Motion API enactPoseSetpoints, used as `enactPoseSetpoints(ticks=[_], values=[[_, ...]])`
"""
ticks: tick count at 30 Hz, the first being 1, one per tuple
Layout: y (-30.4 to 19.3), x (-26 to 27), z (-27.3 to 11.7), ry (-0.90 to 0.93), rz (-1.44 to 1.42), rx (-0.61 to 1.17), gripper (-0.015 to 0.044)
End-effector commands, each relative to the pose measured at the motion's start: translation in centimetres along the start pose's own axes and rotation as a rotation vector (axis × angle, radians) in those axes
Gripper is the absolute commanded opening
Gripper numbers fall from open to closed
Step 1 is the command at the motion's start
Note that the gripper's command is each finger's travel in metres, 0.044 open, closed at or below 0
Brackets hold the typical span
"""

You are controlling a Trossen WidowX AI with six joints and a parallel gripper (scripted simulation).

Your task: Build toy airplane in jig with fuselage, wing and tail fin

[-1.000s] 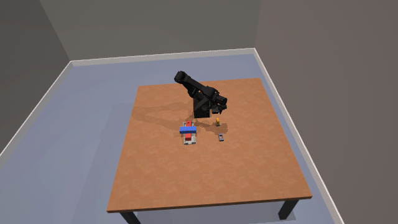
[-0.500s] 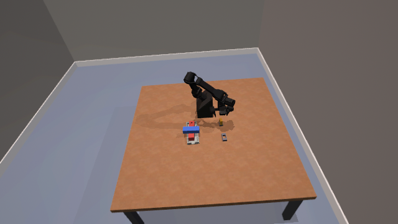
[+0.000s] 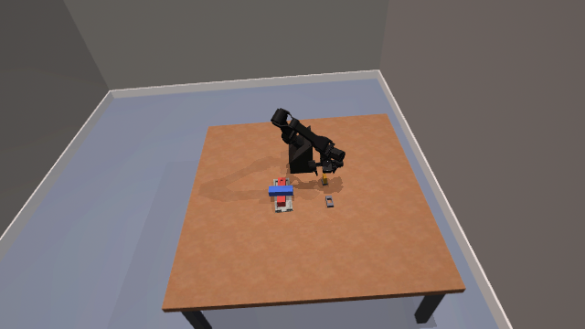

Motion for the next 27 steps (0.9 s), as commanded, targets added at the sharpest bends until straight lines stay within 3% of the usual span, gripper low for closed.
enactPoseSetpoints(ticks=[1,27], values=[[-0.1,-0.2,0.8,-0.008,-0.008,0.003,0.0440],[-0.3,-0.3,4.9,-0.011,-0.008,0.003,0.0440]])
Point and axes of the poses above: the point midway between the two fingers, 35 mm back from their tips, its own z axis out along the fingers, its own x axis across the jaws, y = z × x, the point moved 1 cm from there along -z, back along the fingers, and after that the axes turned 7 degrees about -z, right-handed, at the moved point
